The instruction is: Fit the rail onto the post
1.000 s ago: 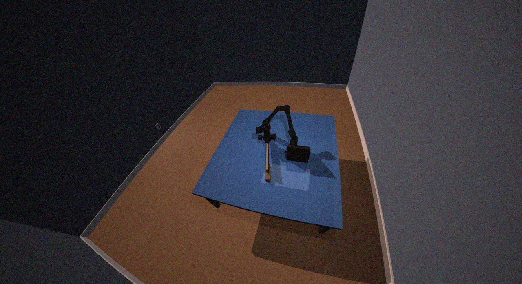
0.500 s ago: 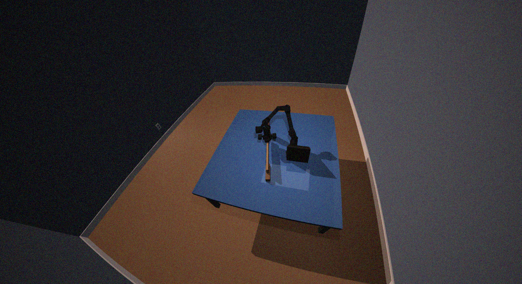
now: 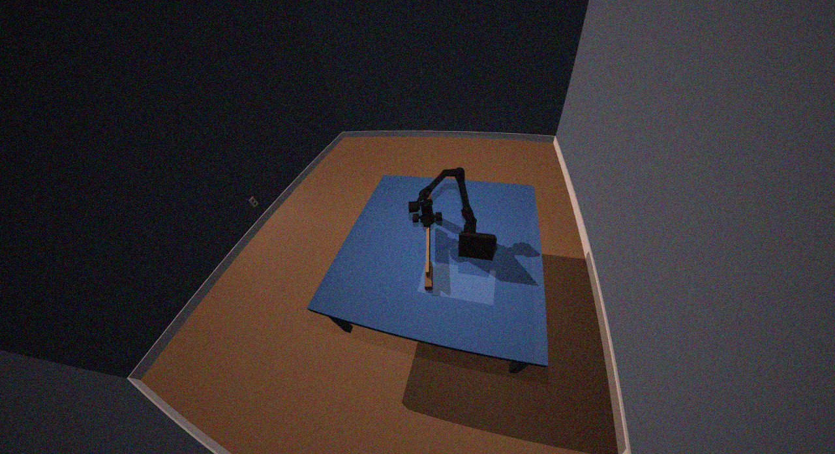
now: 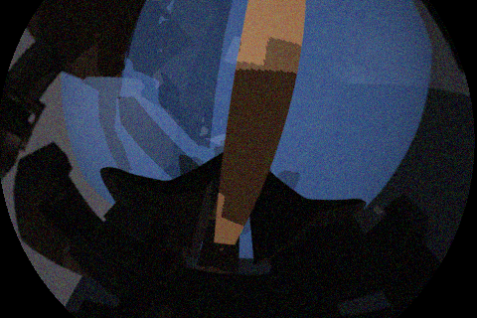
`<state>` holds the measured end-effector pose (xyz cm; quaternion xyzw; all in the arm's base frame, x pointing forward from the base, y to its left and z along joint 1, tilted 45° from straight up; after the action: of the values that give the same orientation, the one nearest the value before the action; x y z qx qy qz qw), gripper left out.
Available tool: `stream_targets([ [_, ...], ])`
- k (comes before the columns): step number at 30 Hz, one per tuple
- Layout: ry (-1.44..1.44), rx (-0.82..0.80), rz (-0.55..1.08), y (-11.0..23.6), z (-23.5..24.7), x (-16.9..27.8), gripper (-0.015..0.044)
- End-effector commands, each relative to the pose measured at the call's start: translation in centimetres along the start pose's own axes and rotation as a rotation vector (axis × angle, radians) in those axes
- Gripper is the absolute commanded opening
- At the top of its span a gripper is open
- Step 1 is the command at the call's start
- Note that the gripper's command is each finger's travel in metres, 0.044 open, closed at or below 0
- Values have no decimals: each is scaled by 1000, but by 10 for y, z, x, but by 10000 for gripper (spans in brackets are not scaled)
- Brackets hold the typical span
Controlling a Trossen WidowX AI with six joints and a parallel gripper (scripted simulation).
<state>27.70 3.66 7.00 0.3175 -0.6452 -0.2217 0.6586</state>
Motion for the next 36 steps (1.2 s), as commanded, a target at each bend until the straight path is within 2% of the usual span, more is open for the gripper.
stream_targets([
  [1, -2, 13, -17, 7, -2, -1, 0],
  [36, -2, 13, -16, 6, 0, -1, 0],
])
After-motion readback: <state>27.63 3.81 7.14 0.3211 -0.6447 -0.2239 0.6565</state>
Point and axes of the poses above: the point midway between the two fingers, 35 mm back from their tips, its own y axis back along the fingers, its own z axis across the jaws, x = y × z, the point moved 5 cm from there along y, back along the fingers, and after that the axes turned 15 degrees about -y, right-handed, at the moved point
